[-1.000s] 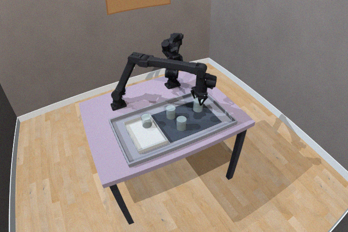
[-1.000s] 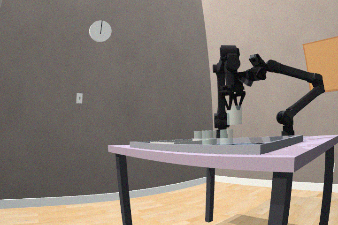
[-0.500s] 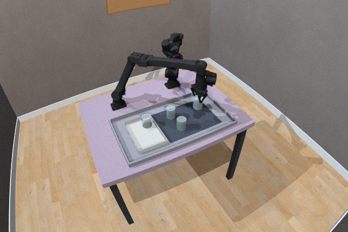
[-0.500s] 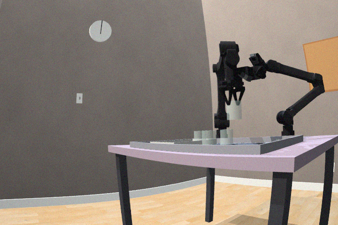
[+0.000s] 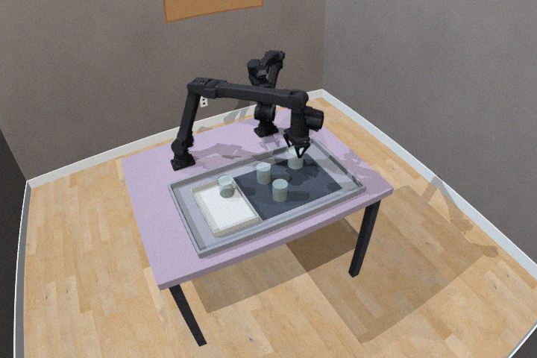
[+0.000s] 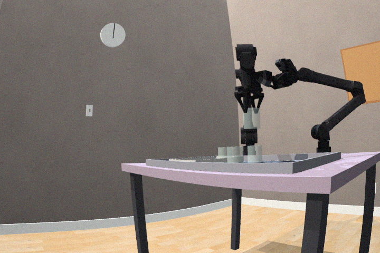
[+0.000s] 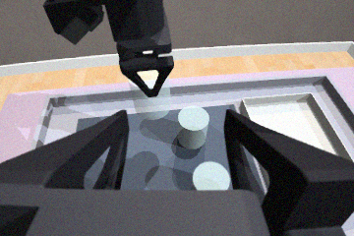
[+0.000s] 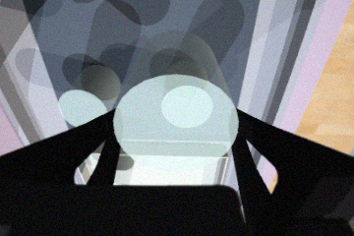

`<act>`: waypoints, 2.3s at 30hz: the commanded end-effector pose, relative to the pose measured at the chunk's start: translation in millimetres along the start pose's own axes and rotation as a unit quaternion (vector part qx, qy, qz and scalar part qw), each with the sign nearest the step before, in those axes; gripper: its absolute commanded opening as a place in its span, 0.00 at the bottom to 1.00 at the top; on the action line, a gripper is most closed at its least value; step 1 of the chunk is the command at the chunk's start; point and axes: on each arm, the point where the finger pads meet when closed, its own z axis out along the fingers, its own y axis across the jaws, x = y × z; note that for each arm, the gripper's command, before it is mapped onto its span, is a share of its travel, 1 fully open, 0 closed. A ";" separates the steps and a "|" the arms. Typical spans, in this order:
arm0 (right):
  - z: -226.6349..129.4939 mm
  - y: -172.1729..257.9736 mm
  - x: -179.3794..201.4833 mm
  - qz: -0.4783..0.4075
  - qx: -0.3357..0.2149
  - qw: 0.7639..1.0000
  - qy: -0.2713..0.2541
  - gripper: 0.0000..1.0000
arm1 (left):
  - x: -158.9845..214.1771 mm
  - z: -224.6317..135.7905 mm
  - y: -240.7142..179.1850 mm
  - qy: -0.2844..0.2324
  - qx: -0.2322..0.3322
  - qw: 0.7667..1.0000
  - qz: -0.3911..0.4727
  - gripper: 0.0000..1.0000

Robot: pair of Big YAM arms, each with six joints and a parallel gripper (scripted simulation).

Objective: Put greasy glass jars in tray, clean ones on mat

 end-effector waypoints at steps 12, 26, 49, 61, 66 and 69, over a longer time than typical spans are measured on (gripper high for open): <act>-8.3 -12.9 192.9 -0.023 0.031 0.999 -0.022 0.63 | -70.6 -12.8 -100.4 -0.083 0.221 0.970 0.054 0.60; 30.6 -15.8 281.6 0.012 -0.004 1.000 0.002 0.63 | -72.5 -15.6 -108.4 -0.084 0.242 0.965 0.047 0.60; 139.3 -34.3 263.6 0.002 0.005 1.000 0.000 0.63 | -72.5 -15.5 -108.2 -0.084 0.242 0.966 0.047 0.60; 165.2 -16.4 273.8 0.007 -0.010 1.000 0.004 0.63 | -72.5 -15.5 -108.2 -0.084 0.242 0.966 0.047 0.60; 143.0 -23.9 272.1 0.008 0.007 1.000 -0.001 0.74 | -72.5 -15.5 -108.2 -0.084 0.242 0.966 0.047 0.60; 123.5 -30.5 270.8 0.008 0.017 1.000 -0.003 0.93 | -72.5 -15.5 -108.2 -0.084 0.242 0.966 0.047 0.60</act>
